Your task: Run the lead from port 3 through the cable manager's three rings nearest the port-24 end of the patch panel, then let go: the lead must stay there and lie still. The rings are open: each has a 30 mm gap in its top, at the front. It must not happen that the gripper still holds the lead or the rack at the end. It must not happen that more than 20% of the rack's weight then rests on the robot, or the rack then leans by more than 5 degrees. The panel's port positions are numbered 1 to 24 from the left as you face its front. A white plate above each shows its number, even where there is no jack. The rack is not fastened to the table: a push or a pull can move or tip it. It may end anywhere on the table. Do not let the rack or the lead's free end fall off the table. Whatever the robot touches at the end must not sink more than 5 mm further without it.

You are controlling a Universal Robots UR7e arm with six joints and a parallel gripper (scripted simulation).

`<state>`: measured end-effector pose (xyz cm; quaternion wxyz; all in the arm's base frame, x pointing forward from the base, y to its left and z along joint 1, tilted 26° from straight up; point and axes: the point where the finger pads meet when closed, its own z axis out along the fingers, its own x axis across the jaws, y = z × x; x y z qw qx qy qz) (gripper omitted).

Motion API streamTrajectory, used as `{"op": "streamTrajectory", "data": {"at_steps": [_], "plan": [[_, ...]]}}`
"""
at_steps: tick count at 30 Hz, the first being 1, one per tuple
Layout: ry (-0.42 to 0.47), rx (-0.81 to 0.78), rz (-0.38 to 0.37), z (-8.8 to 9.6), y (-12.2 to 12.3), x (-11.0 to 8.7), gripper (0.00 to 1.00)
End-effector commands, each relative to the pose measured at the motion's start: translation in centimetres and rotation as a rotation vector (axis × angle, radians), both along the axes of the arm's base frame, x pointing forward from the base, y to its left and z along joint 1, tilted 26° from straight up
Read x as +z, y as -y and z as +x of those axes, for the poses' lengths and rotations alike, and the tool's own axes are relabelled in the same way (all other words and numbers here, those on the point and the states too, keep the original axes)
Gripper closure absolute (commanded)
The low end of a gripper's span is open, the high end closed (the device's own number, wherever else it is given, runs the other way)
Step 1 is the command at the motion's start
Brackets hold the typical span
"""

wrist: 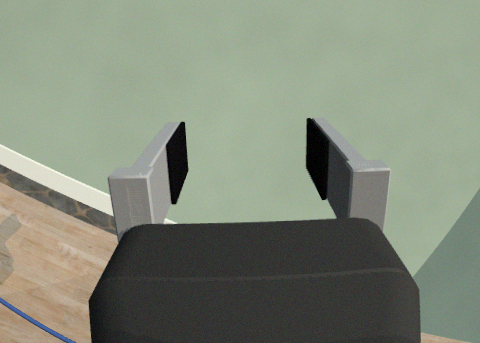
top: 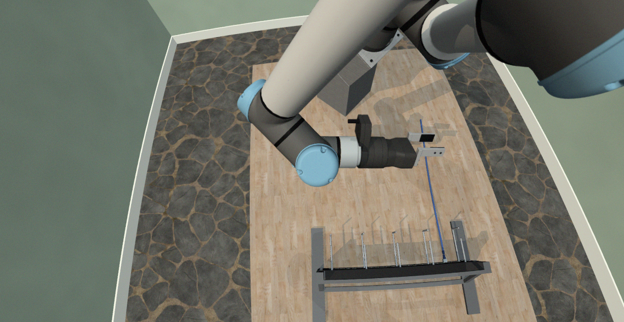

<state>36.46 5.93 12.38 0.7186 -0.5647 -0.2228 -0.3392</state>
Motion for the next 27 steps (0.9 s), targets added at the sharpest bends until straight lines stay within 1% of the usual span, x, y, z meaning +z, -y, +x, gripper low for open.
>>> {"op": "streamTrajectory", "data": {"at_steps": [1, 10, 12, 13, 27], "plan": [[0.061, 0.119, -0.102, -1.7, -1.0, -0.3, 0.00], [0.128, 0.248, -0.233, -3.2, -1.6, -0.9, 0.00], [0.128, 0.248, -0.233, -3.2, -1.6, -0.9, 0.00], [0.149, 0.288, -0.278, -3.6, -1.7, -1.1, 0.00], [0.240, 0.457, -0.505, -4.8, -1.3, -2.2, 0.00]]}}
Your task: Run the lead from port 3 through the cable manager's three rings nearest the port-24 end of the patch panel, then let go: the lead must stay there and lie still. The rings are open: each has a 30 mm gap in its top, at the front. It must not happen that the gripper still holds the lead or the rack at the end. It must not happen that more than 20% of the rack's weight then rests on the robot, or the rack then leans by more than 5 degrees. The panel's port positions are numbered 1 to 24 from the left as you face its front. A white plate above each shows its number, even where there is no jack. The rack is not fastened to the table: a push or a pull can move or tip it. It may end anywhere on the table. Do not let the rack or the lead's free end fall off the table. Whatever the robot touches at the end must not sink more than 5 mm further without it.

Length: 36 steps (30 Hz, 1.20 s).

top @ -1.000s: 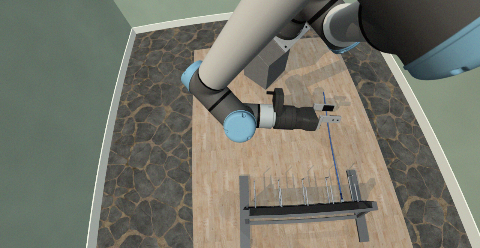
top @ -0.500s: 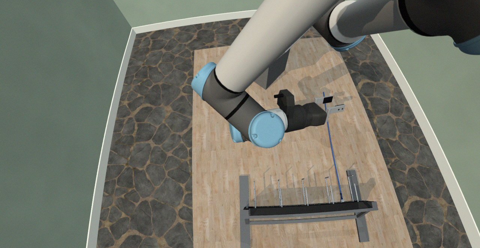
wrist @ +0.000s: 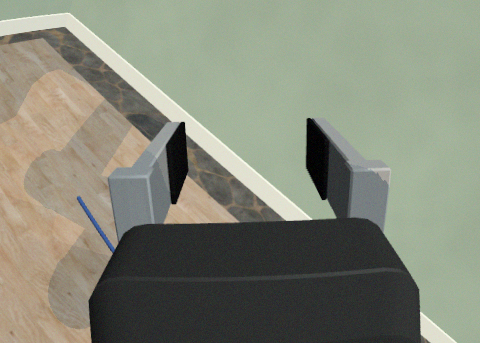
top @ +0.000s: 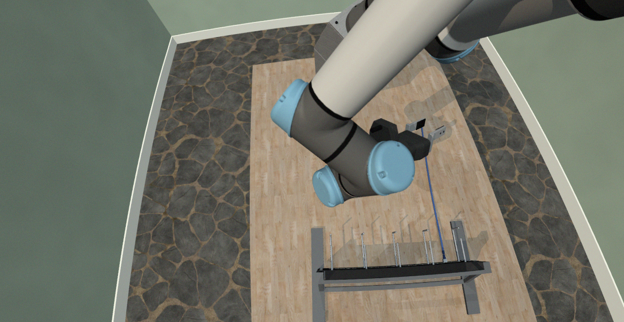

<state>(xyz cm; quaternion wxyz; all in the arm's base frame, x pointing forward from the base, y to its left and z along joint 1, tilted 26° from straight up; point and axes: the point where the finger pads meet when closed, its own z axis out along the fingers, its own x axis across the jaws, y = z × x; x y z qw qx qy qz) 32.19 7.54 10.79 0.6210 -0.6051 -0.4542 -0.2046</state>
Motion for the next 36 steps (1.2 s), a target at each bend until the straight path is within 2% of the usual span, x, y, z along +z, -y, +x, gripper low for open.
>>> {"op": "streamTrajectory", "data": {"at_steps": [1, 2, 3, 17, 19, 20, 34, 36], "plan": [[0.047, 0.079, -0.114, -0.6, 0.3, -0.6, 0.00], [0.047, 0.079, -0.114, -0.6, 0.3, -0.6, 0.00], [0.070, 0.110, -0.165, -0.7, 0.5, -0.8, 0.00], [0.180, 0.229, -0.414, -0.2, 2.0, -1.3, 0.00], [0.180, 0.229, -0.414, -0.2, 2.0, -1.3, 0.00], [0.205, 0.249, -0.470, 0.0, 2.4, -1.2, 0.00], [0.330, 0.309, -0.733, 2.0, 4.3, -0.2, 0.00], [0.330, 0.309, -0.733, 2.0, 4.3, -0.2, 0.00]]}}
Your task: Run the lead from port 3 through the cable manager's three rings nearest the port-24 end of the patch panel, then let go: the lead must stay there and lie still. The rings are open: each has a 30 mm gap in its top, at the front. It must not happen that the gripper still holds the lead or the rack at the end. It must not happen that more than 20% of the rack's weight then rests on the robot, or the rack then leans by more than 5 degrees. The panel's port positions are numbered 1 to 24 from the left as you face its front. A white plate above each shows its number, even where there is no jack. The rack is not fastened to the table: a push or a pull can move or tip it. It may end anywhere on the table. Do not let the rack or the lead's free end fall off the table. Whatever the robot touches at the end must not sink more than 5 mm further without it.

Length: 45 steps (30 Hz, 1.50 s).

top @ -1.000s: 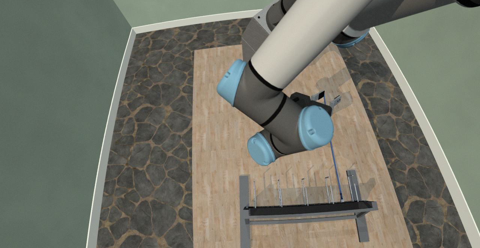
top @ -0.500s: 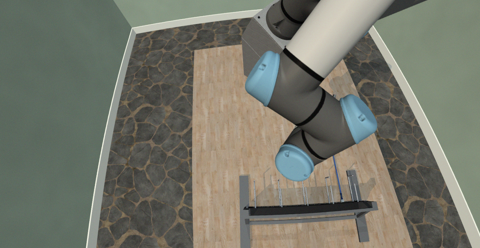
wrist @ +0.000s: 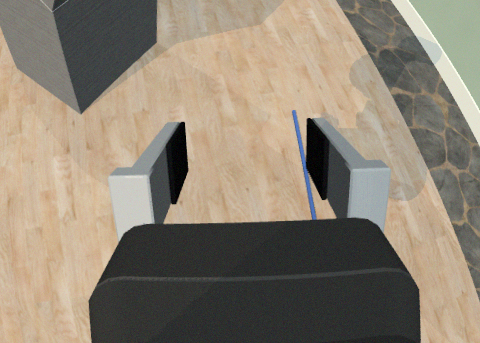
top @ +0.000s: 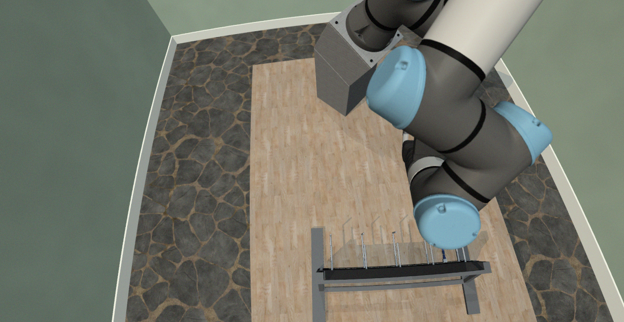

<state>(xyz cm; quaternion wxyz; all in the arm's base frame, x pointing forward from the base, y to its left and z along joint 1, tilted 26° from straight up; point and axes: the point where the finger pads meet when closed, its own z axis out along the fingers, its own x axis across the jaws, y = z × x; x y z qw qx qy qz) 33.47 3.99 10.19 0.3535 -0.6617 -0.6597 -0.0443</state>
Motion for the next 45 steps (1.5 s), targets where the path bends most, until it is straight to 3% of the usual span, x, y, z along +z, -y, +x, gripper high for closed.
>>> {"op": "streamTrajectory", "data": {"at_steps": [1, 15, 17, 18, 28, 32, 34, 36, 45], "plan": [[0.085, 0.026, -0.143, 1.3, 1.1, 0.8, 0.00], [0.262, 0.037, -0.381, 4.2, 2.8, 4.0, 0.00], [0.262, 0.037, -0.381, 4.2, 2.8, 4.0, 0.00], [0.305, 0.033, -0.429, 4.8, 3.1, 4.9, 0.00], [0.442, 0.006, -0.570, 6.8, 3.9, 8.4, 0.00], [0.526, 0.129, -0.501, 8.4, 4.1, 3.6, 0.00], [0.526, 0.129, -0.501, 8.4, 4.1, 3.6, 0.00], [0.567, 0.188, -0.468, 8.9, 4.2, 1.4, 0.00], [0.664, 0.324, -0.398, 9.6, 4.0, -3.3, 0.00]]}}
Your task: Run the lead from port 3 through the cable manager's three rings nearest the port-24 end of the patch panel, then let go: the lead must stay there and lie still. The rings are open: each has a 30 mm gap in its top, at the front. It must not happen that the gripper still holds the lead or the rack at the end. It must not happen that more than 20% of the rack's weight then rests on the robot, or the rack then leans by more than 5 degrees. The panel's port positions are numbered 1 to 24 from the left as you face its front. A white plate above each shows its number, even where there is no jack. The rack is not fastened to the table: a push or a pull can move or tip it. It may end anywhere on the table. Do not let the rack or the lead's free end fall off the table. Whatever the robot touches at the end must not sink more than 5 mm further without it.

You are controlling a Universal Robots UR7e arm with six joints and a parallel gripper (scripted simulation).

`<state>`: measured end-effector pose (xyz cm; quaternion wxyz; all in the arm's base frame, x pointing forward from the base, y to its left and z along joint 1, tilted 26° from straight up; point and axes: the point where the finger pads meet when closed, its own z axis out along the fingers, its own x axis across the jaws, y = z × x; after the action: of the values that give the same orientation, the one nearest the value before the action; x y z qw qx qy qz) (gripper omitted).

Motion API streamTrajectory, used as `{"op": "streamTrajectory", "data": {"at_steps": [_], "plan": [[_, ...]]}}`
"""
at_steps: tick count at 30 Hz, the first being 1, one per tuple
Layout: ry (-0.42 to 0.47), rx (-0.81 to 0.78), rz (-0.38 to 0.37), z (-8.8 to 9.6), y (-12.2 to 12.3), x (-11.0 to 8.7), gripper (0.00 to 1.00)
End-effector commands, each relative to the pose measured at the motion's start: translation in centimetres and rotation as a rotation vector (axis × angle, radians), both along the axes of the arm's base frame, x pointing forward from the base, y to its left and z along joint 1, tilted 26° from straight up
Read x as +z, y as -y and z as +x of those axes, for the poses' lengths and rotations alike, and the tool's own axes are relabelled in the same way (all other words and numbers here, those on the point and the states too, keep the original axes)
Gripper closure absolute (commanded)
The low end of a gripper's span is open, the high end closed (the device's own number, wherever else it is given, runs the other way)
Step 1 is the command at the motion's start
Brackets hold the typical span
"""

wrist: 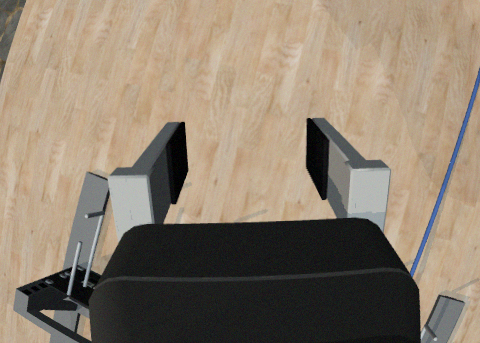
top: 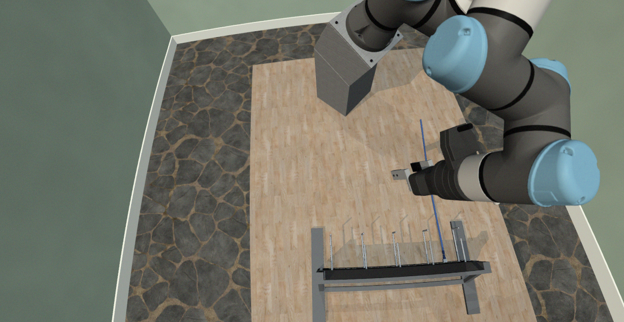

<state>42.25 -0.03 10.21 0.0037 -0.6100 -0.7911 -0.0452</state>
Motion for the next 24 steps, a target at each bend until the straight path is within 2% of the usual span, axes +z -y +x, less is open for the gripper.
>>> {"op": "streamTrajectory", "data": {"at_steps": [1, 4, 6, 8, 16, 24], "plan": [[0.066, 0.152, 0.023, 0.9, -0.1, -3.8, 0.00], [0.089, 0.211, 0.032, 0.9, -0.2, -5.3, 0.00], [0.089, 0.211, 0.032, 0.9, -0.2, -5.3, 0.00], [0.116, 0.279, 0.040, 0.9, -0.5, -7.0, 0.00], [0.181, 0.430, 0.053, 0.6, -1.1, -10.3, 0.00], [0.236, 0.551, 0.057, 0.1, -1.9, -12.6, 0.00]]}}
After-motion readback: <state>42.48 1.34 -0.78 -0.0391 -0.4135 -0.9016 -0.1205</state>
